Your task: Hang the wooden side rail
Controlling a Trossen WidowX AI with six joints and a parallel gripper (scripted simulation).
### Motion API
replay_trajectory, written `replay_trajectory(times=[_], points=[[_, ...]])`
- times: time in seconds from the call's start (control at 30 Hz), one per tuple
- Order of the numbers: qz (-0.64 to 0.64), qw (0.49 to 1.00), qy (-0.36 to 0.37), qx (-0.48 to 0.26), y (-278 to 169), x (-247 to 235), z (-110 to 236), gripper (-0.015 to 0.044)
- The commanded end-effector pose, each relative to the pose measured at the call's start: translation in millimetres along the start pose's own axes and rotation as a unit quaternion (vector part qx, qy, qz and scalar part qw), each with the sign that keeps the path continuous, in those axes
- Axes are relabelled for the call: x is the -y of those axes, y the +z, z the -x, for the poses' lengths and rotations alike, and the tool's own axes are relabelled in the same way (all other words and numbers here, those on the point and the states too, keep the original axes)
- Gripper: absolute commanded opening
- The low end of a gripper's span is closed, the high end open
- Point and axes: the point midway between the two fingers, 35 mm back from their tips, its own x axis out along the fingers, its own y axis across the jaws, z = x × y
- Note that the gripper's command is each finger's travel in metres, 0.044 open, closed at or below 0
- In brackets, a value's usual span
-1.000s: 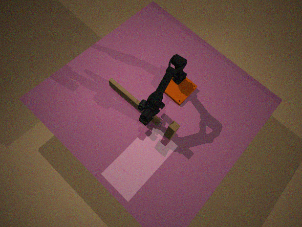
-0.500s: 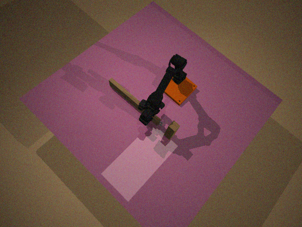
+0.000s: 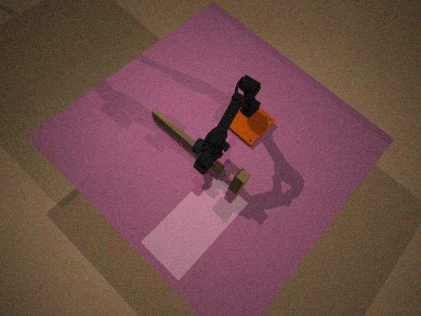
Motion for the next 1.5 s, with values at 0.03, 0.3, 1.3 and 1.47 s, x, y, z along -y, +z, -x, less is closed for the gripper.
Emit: replay_trajectory(times=[0.03, 0.3, 1.3, 1.47], points=[[-0.004, 1.0, 0.005, 0.001, 0.5, -1.2, 5.2, 0.0], [-0.004, 1.0, 0.005, 0.001, 0.5, -1.2, 6.6, 0.0], [-0.004, 1.0, 0.005, 0.001, 0.5, -1.2, 11.6, 0.0], [-0.004, 1.0, 0.005, 0.001, 0.5, -1.2, 12.4, 0.0]])
